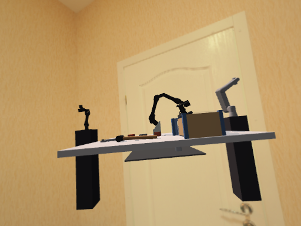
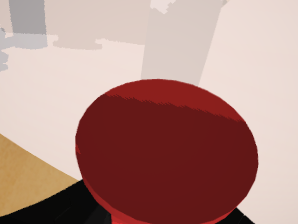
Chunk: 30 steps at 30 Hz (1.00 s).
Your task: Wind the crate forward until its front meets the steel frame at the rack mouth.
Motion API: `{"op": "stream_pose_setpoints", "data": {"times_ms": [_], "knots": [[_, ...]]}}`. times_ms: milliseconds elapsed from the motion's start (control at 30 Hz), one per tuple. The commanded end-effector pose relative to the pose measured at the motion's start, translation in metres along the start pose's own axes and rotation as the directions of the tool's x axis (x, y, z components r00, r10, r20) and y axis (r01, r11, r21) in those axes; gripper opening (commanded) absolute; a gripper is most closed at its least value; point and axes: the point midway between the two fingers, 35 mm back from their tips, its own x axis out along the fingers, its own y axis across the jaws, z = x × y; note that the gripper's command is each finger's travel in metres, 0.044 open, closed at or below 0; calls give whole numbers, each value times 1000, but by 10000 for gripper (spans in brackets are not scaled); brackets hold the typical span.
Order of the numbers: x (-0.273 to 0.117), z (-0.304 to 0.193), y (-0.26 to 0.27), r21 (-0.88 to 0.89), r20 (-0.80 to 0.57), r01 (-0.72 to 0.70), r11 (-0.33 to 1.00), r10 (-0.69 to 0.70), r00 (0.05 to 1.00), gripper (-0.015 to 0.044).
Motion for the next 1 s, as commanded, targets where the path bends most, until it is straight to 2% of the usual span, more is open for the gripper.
{"op": "stream_pose_setpoints", "data": {"times_ms": [0, 967], "knots": [[2, 2, -19, -6, 13, 39, 999, -39, 999, 0], [-6, 16, -56, -6, 14, 41, 999, -41, 999, 0]]}}
